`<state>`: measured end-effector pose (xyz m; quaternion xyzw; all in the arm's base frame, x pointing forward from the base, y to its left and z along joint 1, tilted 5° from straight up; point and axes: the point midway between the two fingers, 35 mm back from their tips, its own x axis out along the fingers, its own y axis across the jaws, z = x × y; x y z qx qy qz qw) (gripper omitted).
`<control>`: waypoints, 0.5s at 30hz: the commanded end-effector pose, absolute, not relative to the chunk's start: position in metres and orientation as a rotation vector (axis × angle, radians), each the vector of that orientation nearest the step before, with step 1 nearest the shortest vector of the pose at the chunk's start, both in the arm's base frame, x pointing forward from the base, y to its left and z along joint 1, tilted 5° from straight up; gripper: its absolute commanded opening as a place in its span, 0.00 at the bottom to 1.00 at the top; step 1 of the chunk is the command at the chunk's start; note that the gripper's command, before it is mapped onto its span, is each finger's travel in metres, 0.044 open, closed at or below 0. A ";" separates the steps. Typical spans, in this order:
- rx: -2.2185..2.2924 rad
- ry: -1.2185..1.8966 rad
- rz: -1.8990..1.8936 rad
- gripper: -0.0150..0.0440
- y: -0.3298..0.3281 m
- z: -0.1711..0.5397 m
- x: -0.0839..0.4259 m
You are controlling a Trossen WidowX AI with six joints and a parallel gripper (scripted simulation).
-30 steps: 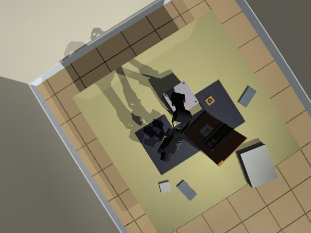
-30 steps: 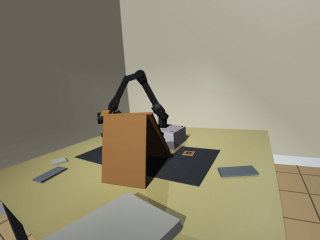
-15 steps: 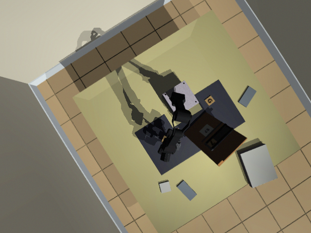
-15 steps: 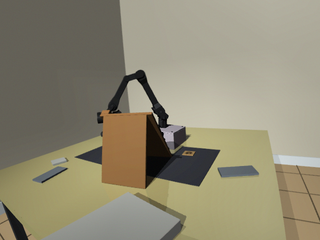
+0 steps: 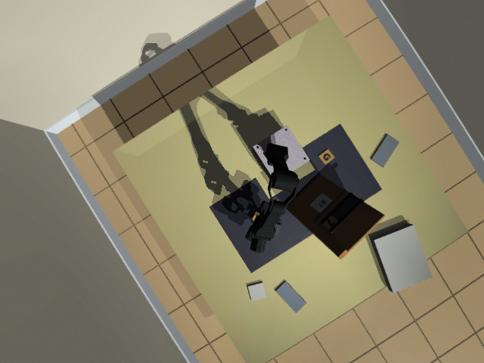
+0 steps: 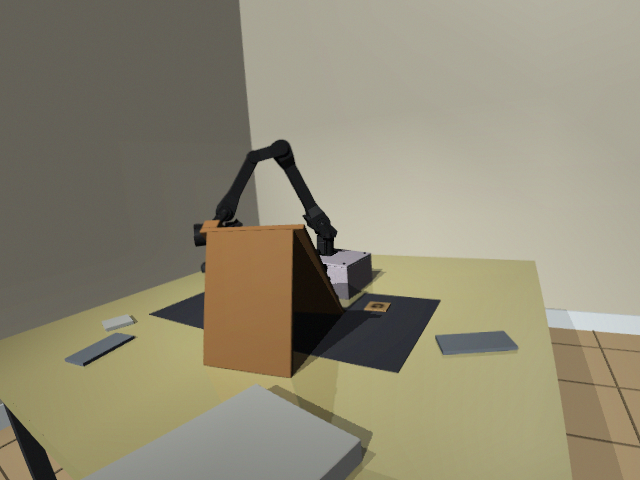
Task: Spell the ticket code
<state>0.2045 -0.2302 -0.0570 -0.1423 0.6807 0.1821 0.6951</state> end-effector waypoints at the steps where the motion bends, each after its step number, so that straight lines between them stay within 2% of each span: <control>1: -0.326 1.516 0.358 0.25 -0.233 -0.050 0.213; 15: -0.329 1.483 0.182 0.25 -0.231 -0.024 0.244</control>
